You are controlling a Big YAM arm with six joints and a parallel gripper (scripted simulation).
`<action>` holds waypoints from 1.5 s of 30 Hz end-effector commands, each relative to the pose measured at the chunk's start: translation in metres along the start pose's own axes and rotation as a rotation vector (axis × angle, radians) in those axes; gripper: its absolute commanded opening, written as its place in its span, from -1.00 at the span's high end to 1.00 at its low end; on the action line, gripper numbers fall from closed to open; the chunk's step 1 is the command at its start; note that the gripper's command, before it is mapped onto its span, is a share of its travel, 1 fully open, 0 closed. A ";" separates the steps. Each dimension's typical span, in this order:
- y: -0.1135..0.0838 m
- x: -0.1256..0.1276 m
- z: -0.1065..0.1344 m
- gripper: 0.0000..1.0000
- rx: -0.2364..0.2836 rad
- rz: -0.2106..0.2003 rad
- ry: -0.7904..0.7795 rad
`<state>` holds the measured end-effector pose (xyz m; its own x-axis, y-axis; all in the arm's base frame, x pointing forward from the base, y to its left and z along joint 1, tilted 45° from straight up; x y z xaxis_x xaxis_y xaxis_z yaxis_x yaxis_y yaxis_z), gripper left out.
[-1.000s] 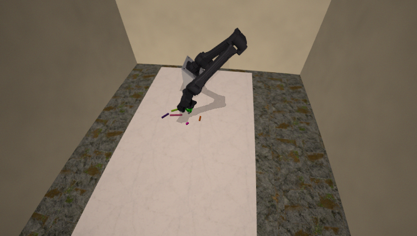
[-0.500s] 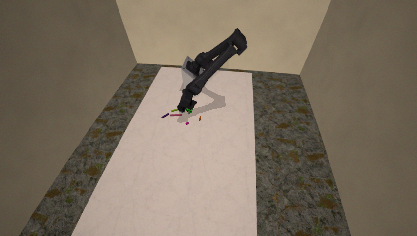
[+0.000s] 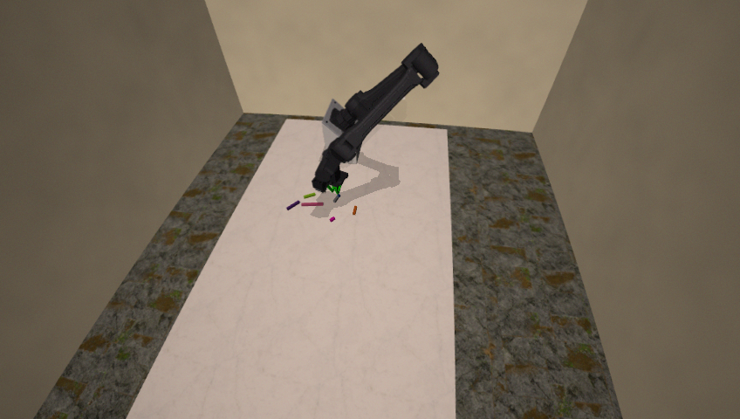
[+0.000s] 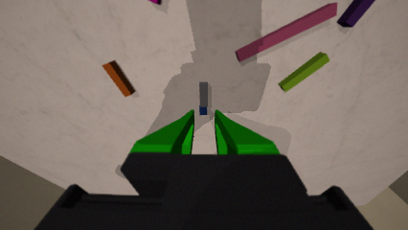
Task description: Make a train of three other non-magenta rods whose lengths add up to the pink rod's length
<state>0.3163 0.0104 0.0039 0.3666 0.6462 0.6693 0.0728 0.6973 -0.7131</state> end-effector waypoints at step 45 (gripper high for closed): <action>-0.058 -0.038 -0.036 -1.00 -0.042 0.000 0.244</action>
<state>0.3149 -0.0453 0.0228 0.4799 0.6032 0.6370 0.0735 0.6959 -0.7144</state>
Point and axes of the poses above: the point where the finger pads meet when closed, its own y axis out along the fingers, its own x axis across the jaws, z = x × y, the point moved 9 cm from there along -y, back along the fingers
